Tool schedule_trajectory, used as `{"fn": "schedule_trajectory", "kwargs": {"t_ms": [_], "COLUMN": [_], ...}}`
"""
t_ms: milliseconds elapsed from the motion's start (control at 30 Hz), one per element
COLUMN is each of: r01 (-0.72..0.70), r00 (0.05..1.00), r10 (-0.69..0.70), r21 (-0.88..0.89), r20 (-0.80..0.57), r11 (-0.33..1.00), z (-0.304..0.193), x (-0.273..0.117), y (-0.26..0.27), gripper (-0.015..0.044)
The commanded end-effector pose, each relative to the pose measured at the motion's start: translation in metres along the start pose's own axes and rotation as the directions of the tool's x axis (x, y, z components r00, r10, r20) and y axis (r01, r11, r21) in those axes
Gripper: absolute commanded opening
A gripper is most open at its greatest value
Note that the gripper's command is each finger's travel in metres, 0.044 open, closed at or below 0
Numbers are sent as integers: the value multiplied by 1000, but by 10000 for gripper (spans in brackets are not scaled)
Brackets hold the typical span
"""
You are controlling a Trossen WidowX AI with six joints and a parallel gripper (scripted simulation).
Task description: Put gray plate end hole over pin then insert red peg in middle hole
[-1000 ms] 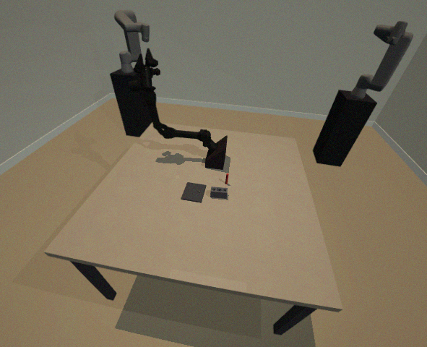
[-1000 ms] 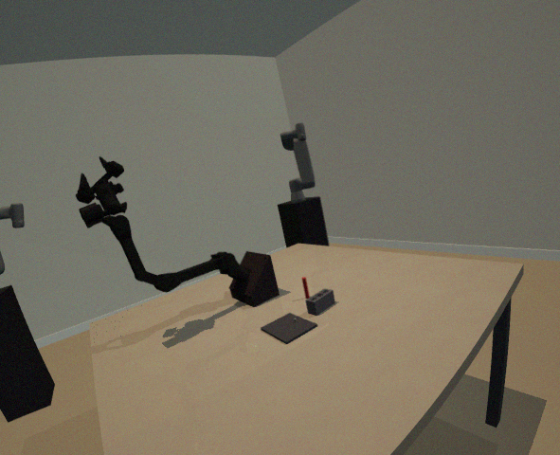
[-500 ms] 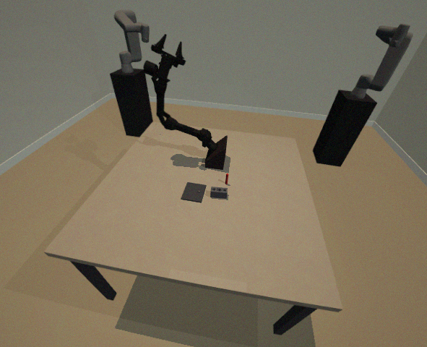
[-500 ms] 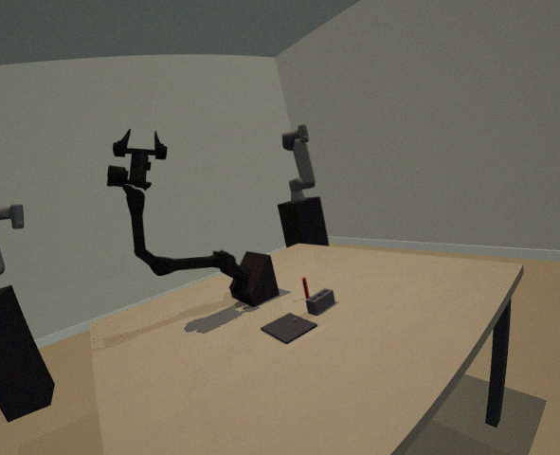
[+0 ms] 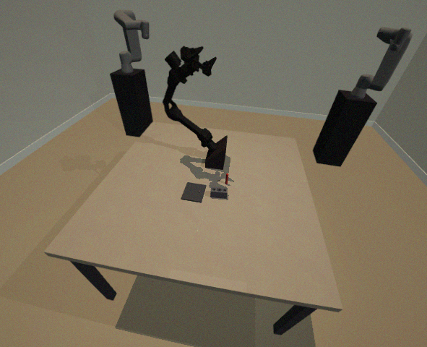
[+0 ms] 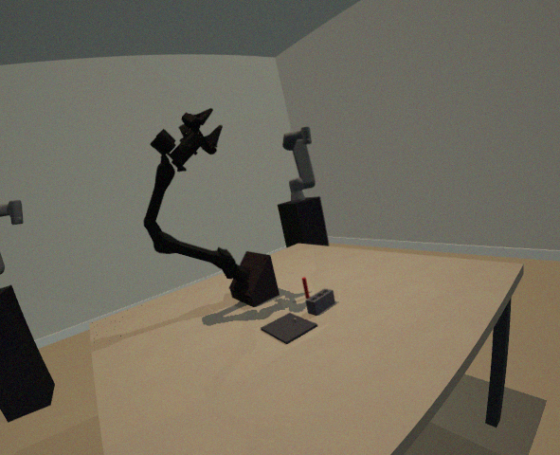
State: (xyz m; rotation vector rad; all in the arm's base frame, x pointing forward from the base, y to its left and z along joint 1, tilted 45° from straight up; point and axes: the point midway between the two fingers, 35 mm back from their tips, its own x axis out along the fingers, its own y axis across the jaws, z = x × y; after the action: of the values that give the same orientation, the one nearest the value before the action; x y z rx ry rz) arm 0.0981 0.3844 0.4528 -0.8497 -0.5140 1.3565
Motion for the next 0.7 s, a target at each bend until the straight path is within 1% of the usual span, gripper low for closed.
{"fn": "schedule_trajectory", "kwargs": {"t_ms": [0, 100, 167, 300, 400, 467, 533, 600, 667], "r01": [-16, 11, 46, 143, 234, 344, 465, 603, 735], "r00": [987, 959, 938, 888, 841, 784, 721, 640, 547], "r10": [46, 81, 100, 138, 176, 227, 274, 316, 351], "r21": [192, 320, 404, 547, 637, 709, 737, 713, 637], "r20": [-151, -273, -332, -439, -512, -578, -637, -701, -760], "r11": [981, 947, 914, 825, 734, 616, 491, 359, 232], "z": [-50, -95, -116, -153, -182, -212, -242, -274, -305], "x": [22, 27, 31, 39, 42, 43, 41, 37, 30], "y": [9, 15, 20, 29, 37, 49, 60, 71, 81], "gripper": [440, 440, 440, 440, 440, 440, 440, 440, 440]}}
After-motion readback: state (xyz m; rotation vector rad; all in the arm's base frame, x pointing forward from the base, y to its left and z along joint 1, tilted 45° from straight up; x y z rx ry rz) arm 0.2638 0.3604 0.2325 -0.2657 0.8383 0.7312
